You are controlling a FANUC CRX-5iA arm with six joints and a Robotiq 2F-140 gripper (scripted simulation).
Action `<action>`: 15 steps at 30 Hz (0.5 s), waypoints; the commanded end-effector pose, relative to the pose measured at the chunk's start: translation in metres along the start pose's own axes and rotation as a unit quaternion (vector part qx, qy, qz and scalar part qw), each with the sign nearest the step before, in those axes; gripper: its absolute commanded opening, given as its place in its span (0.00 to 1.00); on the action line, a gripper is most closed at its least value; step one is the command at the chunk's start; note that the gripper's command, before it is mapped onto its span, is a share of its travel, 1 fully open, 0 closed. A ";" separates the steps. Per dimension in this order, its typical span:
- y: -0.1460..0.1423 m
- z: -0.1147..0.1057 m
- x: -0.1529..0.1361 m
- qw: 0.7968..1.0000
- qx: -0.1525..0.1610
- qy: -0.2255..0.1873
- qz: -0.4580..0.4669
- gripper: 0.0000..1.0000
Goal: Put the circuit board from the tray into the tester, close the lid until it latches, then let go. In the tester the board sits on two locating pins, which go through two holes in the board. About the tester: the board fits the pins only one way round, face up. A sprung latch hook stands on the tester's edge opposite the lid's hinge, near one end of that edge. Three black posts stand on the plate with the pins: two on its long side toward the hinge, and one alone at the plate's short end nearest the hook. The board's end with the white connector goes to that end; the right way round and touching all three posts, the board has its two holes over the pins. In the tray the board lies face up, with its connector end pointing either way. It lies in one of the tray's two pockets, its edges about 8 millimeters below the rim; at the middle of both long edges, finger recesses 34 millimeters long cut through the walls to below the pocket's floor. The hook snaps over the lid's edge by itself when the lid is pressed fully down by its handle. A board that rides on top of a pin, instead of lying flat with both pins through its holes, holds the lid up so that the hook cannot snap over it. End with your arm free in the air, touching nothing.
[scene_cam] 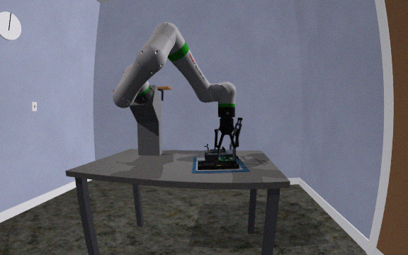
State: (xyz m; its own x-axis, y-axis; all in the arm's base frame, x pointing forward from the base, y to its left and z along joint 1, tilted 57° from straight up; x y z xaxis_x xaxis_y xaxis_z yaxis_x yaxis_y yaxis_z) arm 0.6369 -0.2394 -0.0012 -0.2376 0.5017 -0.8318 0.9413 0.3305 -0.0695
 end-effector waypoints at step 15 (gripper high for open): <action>0.000 -0.027 0.000 1.000 0.000 0.000 0.000 0.46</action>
State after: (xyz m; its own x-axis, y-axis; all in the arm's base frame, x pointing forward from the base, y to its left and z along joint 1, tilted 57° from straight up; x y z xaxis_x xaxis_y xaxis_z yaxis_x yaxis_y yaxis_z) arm 0.6324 -0.2242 0.0092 -0.2375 0.5017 -0.8318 0.9412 0.3307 -0.0693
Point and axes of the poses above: the point where the finger pads meet when closed, its own z axis out along the fingers, its own y axis across the jaws, x = y × z, the point moved 2 cm from there along -z, back along the fingers, and after that the axes turned 3 degrees about -z, right-handed, at the moved point
